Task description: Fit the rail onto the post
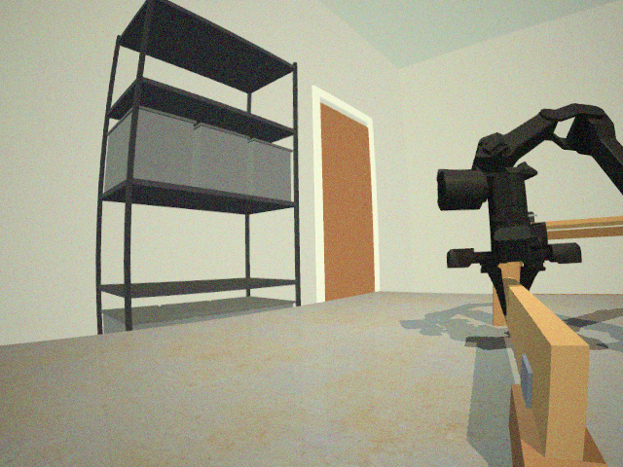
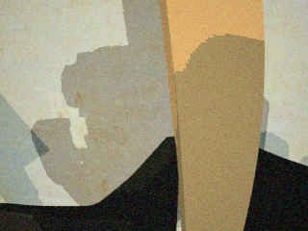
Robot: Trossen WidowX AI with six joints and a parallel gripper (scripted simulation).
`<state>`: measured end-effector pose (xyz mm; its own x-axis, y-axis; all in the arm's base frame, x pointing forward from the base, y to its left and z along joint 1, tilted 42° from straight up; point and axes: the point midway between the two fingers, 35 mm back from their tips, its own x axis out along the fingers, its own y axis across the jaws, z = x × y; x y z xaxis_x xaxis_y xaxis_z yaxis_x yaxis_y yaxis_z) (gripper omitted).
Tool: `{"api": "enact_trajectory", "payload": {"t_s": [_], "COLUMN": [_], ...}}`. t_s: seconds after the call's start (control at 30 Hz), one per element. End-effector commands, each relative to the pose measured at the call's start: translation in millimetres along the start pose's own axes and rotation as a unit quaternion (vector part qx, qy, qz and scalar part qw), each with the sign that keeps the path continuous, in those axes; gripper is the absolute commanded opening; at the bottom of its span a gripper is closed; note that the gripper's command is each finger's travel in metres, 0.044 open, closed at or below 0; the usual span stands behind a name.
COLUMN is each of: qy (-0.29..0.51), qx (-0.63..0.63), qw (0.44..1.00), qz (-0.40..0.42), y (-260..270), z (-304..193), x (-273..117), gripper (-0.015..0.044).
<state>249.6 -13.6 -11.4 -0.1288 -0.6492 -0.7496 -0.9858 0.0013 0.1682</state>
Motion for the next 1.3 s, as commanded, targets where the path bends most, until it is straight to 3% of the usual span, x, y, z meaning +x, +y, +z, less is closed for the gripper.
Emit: {"api": "enact_trajectory", "payload": {"t_s": [0.0,1.27], "qy": [-0.002,-0.002], "qx": [0.0,0.0], "qw": [1.0,1.0], "qz": [-0.003,-0.003], "y": [-0.5,1.9], "z": [1.5,1.5], "x": [0.0,-2.3], "gripper": [0.0,0.0]}}
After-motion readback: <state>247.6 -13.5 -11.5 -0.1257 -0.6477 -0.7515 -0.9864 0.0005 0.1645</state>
